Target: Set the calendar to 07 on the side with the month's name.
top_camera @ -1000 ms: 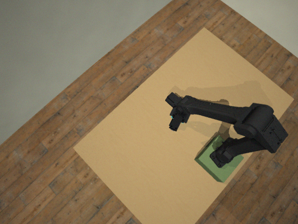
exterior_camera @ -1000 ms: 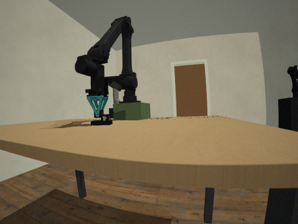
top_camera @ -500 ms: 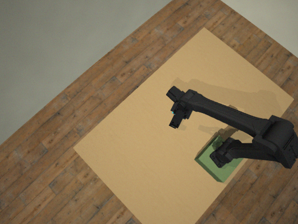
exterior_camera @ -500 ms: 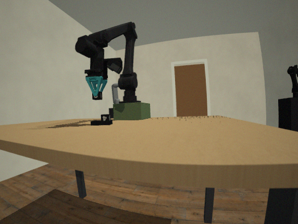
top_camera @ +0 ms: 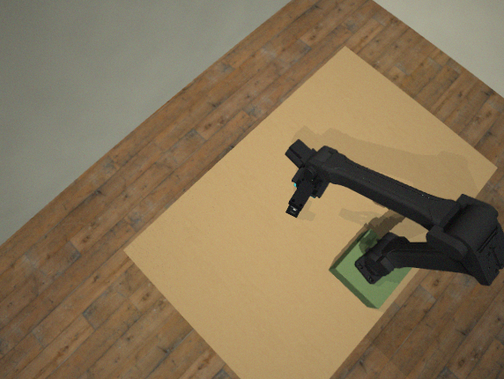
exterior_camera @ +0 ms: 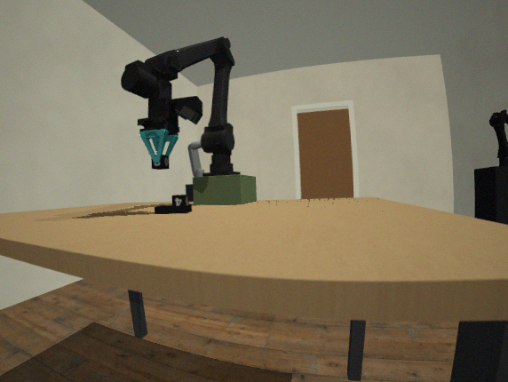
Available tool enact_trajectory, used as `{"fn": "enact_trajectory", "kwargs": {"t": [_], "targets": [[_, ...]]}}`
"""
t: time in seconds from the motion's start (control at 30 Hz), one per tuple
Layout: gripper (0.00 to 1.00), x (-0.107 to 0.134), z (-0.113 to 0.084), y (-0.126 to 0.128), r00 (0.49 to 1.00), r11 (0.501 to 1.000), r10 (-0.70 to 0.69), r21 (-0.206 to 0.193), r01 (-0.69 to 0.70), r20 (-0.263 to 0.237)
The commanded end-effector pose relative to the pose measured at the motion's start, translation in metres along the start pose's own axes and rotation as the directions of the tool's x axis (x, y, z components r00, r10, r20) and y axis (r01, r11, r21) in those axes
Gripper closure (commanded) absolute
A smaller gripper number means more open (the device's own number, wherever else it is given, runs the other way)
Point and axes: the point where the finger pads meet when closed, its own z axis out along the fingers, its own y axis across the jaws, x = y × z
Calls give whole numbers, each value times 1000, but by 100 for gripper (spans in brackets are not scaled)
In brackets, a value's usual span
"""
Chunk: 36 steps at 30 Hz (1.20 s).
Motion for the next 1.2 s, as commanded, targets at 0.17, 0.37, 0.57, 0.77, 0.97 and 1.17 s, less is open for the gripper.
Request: {"fn": "enact_trajectory", "kwargs": {"t": [0.17,0.37,0.57,0.77,0.97,1.17], "targets": [[73,80,-6,-32,920,918,392,57,-391,-2],[73,84,-4,-32,900,899,436,42,-436,0],[73,90,-4,-29,893,892,451,42,-450,0],[73,92,-3,-32,893,891,451,57,-450,1],[73,80,20,-11,895,895,446,7,-446,0],[73,79,43,-11,896,896,445,6,-445,0]]}}
